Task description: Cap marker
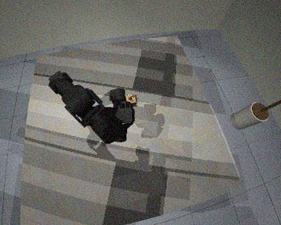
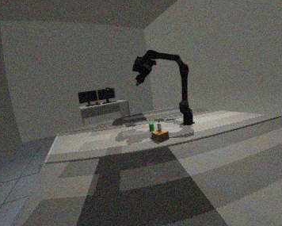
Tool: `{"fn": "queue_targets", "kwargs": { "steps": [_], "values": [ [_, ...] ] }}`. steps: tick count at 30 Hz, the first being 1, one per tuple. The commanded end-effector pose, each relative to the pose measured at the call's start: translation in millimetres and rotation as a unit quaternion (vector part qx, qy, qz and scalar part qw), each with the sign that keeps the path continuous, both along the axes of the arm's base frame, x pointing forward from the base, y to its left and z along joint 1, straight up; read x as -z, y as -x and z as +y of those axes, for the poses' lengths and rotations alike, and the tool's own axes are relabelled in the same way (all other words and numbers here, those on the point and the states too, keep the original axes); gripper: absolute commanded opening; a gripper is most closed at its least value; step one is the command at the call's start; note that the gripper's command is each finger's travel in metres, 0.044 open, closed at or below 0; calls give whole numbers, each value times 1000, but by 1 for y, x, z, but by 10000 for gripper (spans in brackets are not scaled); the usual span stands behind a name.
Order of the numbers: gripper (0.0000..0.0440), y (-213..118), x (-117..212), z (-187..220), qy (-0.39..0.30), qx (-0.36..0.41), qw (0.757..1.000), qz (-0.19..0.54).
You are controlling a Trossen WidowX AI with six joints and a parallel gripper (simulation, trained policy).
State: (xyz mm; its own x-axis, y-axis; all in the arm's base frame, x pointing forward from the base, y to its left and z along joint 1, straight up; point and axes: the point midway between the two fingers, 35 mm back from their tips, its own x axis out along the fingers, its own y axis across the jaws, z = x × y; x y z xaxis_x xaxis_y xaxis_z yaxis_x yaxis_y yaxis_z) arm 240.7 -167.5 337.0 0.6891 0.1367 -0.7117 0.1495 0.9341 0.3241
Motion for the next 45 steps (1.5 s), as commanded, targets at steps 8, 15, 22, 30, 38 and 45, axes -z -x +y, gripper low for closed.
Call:
{"fn": "queue_targets", "kwargs": {
  "steps": [8, 15, 22, 30, 38, 45],
  "values": [
    [321, -10, 28, 1, -1, -34, 998, 56],
    [321, -16, 43, 1, 2, -53, 995, 88],
    [320, -20, 58, 2, 7, -72, 990, 119],
    [320, -25, 74, 3, 13, -92, 984, 155],
    [319, -29, 91, 4, 20, -111, 975, 191],
    [317, -30, 106, 6, 25, -127, 966, 223]
  ]
}}
